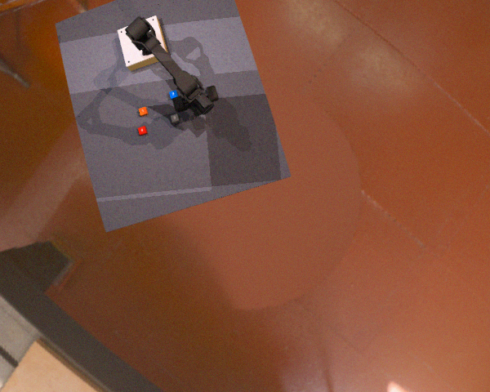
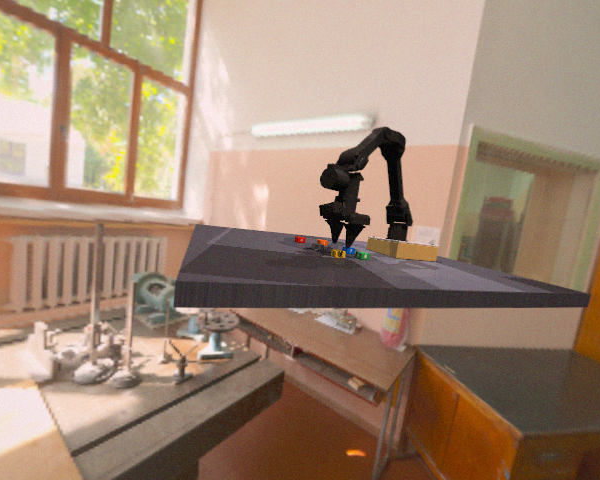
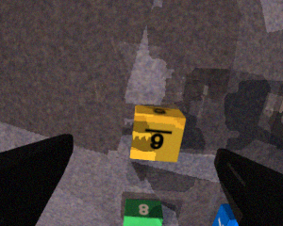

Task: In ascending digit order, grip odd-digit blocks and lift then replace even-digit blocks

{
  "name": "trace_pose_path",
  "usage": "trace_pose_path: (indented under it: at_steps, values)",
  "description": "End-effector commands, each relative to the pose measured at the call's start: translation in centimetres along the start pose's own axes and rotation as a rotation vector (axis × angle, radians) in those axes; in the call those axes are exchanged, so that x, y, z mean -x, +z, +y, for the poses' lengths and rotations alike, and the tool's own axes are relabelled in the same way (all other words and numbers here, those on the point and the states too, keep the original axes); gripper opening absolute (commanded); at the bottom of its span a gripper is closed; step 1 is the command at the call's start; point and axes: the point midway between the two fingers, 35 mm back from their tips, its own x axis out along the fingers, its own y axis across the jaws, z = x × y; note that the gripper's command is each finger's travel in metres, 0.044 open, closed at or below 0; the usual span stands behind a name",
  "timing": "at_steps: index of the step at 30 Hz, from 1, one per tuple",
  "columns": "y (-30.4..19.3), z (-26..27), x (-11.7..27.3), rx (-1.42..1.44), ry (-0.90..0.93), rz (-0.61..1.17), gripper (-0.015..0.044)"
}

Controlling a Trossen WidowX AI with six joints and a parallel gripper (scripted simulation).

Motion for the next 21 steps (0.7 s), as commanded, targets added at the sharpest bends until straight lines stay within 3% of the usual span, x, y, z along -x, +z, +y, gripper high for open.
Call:
trace_pose_path:
  at_steps: [1, 15, 21]
  values:
    - [0.0, 0.0, -0.7, 0.000, 0.000, -0.002, 0.0400]
    - [0.0, 0.0, -2.7, 0.000, 0.000, -0.002, 0.0400]
    - [0.0, 0.0, -2.7, 0.000, 0.000, -0.002, 0.0242]
